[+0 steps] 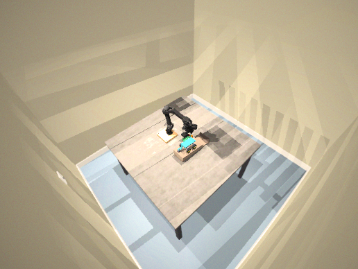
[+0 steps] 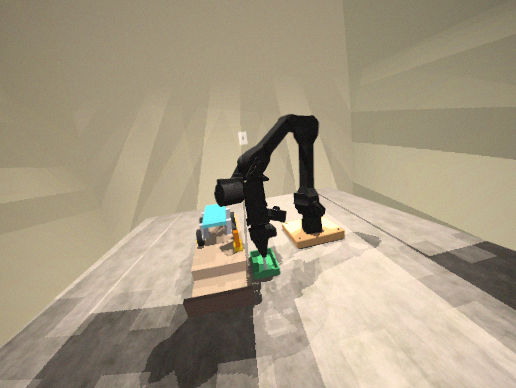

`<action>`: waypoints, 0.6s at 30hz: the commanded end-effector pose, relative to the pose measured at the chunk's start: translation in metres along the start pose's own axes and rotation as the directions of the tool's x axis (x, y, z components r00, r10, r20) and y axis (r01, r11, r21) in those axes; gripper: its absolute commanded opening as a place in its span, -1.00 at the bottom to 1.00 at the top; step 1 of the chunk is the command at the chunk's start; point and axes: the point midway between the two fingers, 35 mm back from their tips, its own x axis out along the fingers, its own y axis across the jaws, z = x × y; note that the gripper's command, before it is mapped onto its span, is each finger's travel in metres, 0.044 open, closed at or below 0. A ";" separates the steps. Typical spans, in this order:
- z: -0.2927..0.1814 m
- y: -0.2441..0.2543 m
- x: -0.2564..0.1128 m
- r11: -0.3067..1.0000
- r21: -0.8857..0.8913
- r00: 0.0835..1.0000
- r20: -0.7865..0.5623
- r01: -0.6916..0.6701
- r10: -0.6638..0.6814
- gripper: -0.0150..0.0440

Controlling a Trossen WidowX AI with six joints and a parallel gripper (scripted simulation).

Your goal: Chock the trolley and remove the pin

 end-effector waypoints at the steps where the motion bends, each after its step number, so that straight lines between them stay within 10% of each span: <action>1: 0.000 0.002 0.001 1.000 -0.006 1.000 0.000 0.003 -0.003 0.15; 18: 0.000 0.015 0.003 1.000 -0.006 1.000 0.000 0.002 -0.002 0.15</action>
